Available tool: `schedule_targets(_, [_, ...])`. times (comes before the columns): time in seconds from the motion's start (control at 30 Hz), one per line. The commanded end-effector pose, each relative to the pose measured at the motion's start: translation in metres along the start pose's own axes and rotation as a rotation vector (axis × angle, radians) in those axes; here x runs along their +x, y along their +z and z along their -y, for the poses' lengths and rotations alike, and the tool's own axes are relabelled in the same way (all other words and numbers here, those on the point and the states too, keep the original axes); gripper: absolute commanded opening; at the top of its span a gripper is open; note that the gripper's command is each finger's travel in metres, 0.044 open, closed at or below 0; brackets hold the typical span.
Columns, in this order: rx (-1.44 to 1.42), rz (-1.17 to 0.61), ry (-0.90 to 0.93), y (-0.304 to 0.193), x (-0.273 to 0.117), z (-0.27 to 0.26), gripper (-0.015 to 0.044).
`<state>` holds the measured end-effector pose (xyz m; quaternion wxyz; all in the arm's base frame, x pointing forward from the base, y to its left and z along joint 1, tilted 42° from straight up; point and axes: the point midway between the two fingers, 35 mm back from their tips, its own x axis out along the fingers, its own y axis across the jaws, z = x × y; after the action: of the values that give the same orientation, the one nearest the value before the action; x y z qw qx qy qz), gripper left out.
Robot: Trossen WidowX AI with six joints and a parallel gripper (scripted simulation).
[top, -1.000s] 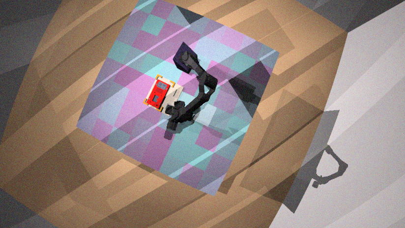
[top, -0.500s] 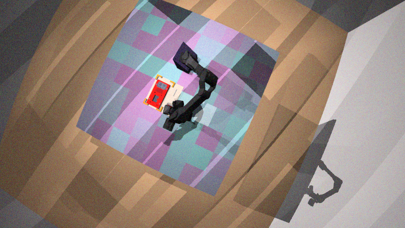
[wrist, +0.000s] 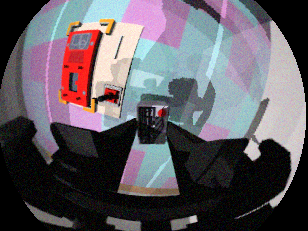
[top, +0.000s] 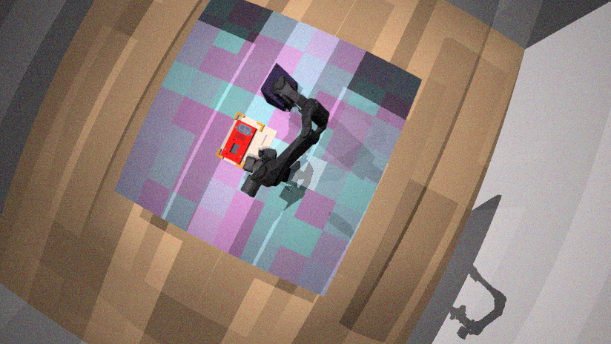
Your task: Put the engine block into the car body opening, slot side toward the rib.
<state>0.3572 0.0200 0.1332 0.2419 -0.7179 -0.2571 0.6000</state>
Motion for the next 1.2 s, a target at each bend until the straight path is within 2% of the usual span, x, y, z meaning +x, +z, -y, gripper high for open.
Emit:
schedule_targets(0.0, [-0.007, -0.009, 0.007, 0.002, -0.015, 0.001, 0.0])
schedule_targets(0.27, [-0.03, -0.012, 0.009, 0.004, -0.025, 0.0, 0.0])
schedule_targets(1.17, [-0.849, -0.002, 0.023, 0.002, -0.006, -0.066, 0.0])
